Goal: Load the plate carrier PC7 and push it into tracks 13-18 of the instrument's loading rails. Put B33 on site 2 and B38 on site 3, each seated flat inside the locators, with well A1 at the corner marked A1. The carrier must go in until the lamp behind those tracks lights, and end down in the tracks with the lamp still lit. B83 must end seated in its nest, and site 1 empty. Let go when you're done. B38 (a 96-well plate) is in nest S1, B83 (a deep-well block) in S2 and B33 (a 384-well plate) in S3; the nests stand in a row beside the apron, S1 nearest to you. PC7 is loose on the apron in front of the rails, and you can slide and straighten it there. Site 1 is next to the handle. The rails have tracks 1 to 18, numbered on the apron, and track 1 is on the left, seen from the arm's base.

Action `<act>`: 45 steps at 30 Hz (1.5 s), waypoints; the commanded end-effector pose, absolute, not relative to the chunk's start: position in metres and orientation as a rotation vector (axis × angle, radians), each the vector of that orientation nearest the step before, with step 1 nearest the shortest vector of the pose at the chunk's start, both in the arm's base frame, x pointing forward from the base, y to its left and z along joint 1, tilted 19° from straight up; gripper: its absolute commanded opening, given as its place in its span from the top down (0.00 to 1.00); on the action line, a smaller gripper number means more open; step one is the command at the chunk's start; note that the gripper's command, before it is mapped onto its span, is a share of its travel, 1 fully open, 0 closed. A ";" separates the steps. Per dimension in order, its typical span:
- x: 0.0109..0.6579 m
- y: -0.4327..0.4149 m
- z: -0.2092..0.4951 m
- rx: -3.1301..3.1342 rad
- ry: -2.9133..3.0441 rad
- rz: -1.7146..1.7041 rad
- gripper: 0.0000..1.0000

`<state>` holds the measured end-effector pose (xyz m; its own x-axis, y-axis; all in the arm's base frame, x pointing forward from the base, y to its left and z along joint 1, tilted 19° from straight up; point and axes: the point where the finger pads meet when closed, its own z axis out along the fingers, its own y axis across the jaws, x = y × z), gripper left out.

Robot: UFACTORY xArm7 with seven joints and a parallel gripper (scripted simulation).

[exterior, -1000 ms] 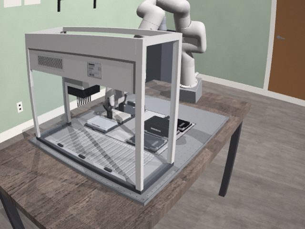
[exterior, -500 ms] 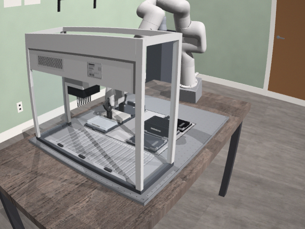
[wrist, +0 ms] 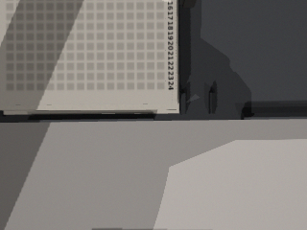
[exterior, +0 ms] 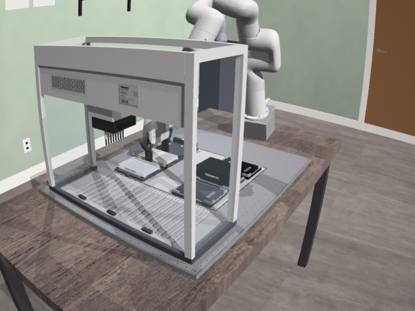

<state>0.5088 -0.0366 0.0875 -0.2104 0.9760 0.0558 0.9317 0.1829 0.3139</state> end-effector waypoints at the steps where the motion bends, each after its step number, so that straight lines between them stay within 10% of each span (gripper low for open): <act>1: 0.510 -0.037 0.089 1.865 2.286 0.426 0.00; 45: 0.492 -0.044 0.148 1.864 2.286 0.426 0.00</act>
